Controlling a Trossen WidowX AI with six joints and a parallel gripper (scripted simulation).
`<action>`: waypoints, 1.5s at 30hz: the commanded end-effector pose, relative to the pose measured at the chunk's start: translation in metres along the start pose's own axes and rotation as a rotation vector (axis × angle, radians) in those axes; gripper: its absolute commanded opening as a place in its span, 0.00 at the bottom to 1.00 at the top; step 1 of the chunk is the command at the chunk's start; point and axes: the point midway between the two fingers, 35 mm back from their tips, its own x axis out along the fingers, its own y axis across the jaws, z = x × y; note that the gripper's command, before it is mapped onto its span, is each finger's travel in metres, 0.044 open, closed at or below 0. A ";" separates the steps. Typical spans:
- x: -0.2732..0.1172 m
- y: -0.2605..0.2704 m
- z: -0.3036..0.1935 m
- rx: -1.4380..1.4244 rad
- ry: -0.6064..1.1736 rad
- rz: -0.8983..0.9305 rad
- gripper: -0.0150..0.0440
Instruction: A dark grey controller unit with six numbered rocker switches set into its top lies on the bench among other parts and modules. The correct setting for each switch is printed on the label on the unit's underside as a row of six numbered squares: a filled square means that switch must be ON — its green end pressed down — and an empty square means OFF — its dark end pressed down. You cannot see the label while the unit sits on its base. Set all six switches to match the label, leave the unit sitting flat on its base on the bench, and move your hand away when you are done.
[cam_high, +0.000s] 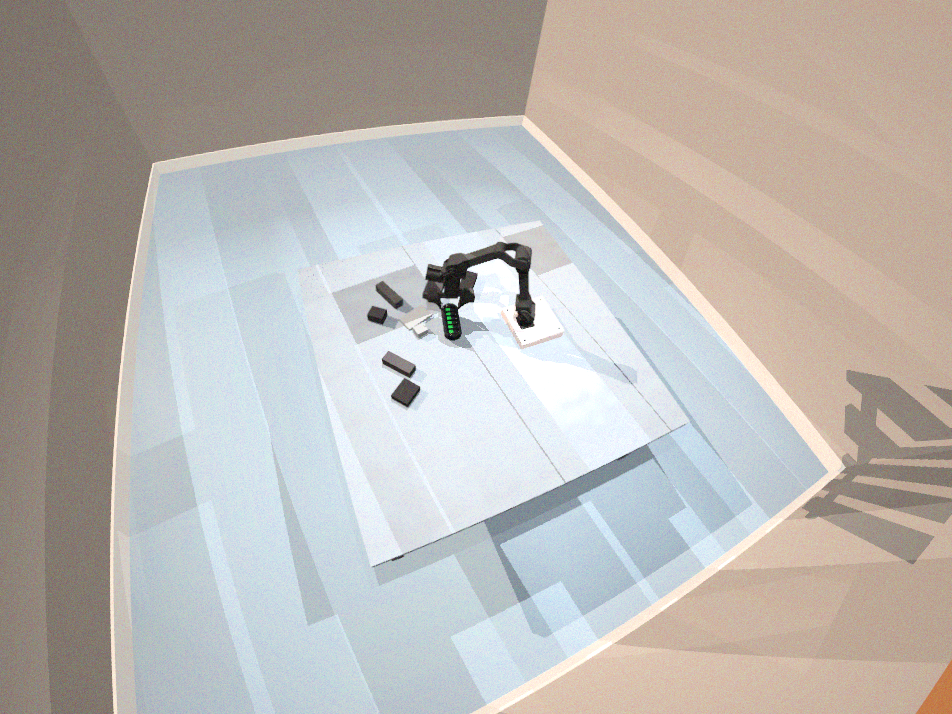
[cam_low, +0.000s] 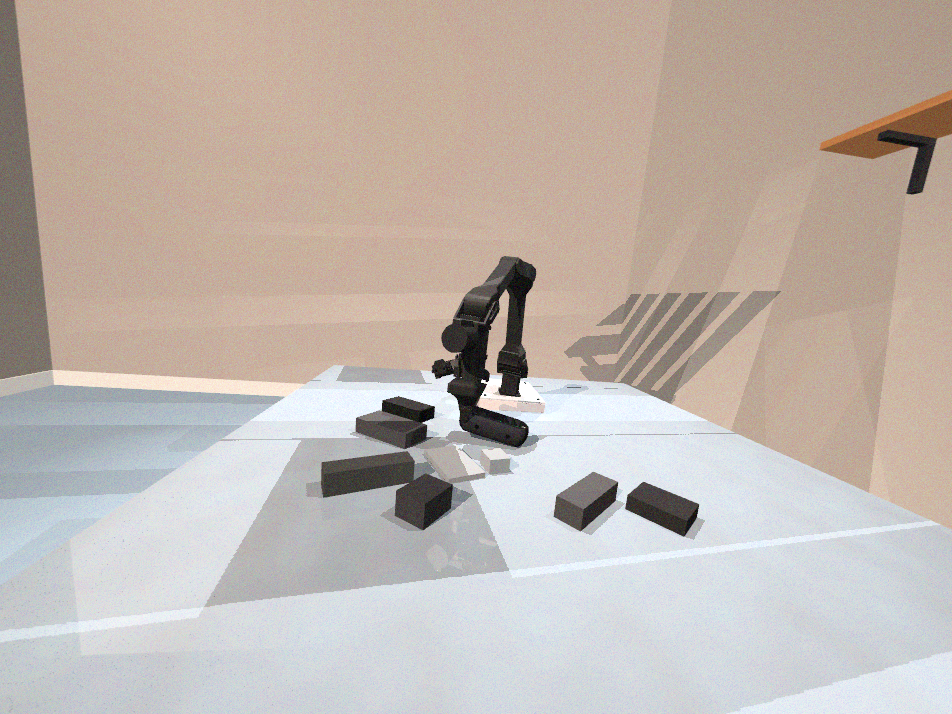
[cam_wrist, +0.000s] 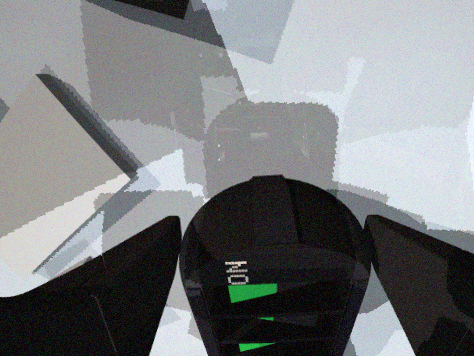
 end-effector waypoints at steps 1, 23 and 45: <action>0.008 -0.005 -0.002 -0.009 0.014 -0.021 0.83; 0.024 -0.006 0.002 -0.009 0.014 -0.021 0.83; 0.023 -0.002 0.004 -0.004 0.005 -0.009 1.00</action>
